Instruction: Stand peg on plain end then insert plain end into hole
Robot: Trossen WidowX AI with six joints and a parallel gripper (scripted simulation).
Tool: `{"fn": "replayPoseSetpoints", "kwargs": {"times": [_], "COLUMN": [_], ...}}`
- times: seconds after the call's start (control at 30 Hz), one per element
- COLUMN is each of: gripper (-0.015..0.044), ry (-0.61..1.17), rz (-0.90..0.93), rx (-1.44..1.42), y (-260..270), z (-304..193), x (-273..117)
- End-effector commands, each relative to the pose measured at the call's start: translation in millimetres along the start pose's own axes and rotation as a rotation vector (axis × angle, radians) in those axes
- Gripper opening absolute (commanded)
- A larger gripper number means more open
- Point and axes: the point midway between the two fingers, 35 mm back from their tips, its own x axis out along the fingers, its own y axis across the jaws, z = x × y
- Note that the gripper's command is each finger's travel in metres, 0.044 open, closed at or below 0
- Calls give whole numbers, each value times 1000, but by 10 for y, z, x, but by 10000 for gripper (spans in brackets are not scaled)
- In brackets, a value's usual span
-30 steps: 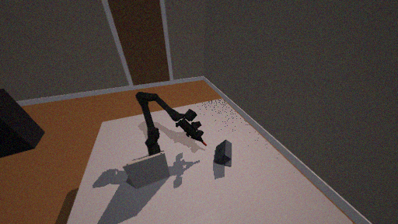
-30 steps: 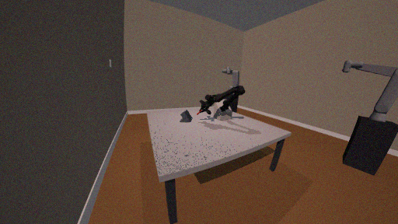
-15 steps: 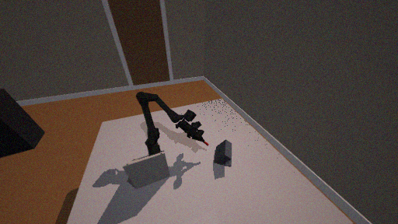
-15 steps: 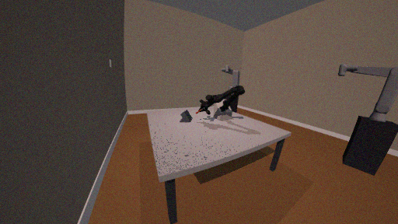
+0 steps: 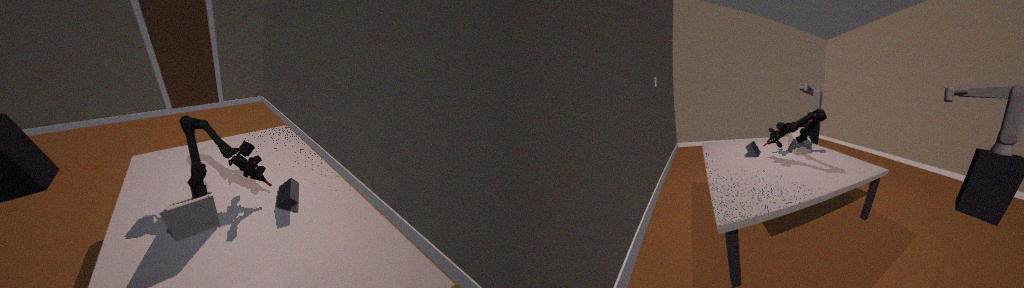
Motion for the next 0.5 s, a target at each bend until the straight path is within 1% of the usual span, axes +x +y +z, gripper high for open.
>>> {"fn": "replayPoseSetpoints", "kwargs": {"times": [0.0, 0.47], "gripper": [0, 0], "ry": [-5, -26], "rz": [-13, -36], "rx": [-11, -25], "y": [-27, -75], "z": [4, 27], "x": [49, 162]}}
